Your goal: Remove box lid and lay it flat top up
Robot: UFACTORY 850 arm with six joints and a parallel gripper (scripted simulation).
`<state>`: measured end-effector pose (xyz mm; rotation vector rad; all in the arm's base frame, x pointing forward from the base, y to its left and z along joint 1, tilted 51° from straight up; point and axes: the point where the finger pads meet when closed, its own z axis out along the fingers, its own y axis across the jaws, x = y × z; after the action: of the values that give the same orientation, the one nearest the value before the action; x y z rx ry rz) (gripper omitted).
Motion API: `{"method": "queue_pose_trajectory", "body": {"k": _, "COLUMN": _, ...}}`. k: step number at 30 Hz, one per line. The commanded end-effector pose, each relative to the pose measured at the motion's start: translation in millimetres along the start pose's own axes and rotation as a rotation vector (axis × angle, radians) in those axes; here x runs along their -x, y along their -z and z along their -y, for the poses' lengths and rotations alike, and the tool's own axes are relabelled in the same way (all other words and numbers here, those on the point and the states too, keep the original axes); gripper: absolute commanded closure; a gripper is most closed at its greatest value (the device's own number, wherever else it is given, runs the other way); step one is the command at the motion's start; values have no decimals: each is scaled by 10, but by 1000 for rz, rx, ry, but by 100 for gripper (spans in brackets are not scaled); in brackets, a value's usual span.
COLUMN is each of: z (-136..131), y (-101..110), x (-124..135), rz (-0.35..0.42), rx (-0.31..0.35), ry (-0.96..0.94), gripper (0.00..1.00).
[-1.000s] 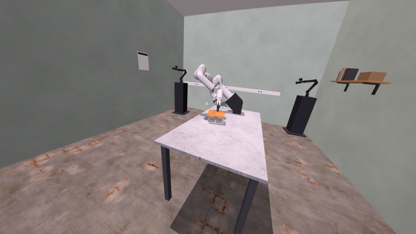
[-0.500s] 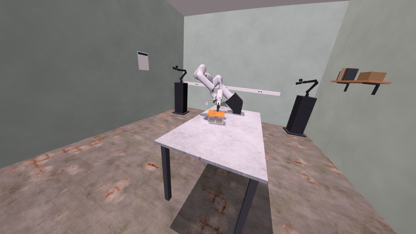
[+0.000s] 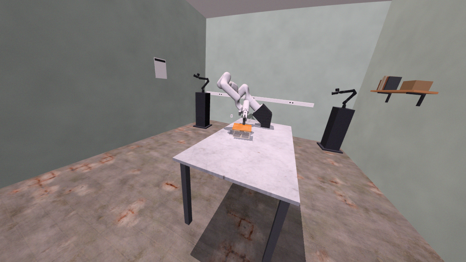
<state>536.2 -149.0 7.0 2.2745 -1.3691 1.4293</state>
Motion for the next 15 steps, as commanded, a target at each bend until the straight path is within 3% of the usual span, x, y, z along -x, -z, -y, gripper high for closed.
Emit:
{"method": "queue_pose_trajectory", "body": {"k": 1, "z": 16, "y": 8, "x": -1, "rz": 0, "rx": -1, "ry": 0, "gripper": 100}}
{"method": "queue_pose_trajectory", "body": {"k": 15, "z": 171, "y": 123, "x": -1, "rz": 0, "rx": -1, "ry": 0, "gripper": 100}}
